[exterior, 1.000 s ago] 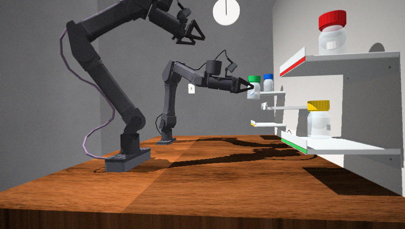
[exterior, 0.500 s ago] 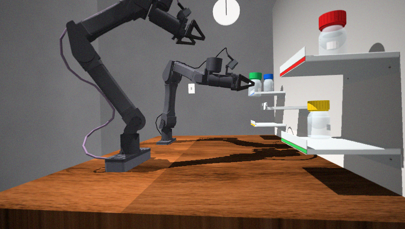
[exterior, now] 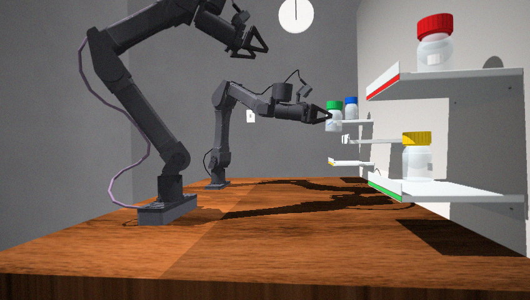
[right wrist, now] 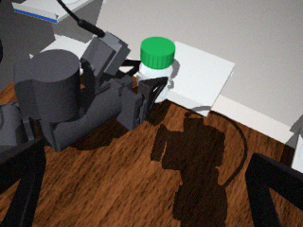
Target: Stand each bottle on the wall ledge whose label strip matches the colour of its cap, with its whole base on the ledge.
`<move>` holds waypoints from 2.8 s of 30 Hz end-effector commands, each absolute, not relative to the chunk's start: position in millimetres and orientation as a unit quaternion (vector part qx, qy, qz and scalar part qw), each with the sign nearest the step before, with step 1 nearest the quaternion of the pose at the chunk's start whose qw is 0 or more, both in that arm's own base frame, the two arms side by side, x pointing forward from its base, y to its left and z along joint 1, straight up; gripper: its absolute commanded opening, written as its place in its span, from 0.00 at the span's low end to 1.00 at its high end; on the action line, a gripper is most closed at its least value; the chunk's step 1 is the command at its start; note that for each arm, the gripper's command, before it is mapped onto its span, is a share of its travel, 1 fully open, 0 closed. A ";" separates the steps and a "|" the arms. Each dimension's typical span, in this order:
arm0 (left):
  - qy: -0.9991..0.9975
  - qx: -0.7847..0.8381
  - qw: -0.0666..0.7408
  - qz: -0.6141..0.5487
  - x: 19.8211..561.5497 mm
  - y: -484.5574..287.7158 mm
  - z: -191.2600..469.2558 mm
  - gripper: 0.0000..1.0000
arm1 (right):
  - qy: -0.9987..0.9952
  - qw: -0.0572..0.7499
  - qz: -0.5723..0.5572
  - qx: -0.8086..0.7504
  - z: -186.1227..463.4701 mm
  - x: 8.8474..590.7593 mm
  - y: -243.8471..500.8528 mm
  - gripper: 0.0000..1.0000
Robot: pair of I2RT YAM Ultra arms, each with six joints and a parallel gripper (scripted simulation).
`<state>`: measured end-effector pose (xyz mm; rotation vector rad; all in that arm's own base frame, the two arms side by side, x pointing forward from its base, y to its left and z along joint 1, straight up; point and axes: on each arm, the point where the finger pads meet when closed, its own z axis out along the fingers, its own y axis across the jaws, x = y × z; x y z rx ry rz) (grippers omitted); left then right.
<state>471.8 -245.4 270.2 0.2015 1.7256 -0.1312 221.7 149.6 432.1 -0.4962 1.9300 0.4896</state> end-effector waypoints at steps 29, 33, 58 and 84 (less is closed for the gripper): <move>0.723 0.079 0.681 -0.085 472.8 -242.2 324.0 0.50 | 0.808 0.511 0.206 -0.209 429.9 221.7 150.5 1.00; 0.724 0.082 0.680 -0.086 480.9 -245.3 320.3 0.50 | 0.808 0.511 0.206 -0.209 429.9 221.7 150.5 1.00; 0.715 0.072 0.690 -0.088 552.8 -256.1 320.6 0.50 | 0.808 0.511 0.206 -0.209 429.9 221.7 150.5 1.00; 0.718 0.074 0.687 -0.083 550.3 -258.7 288.0 0.50 | 0.808 0.511 0.206 -0.209 429.9 221.7 150.5 1.00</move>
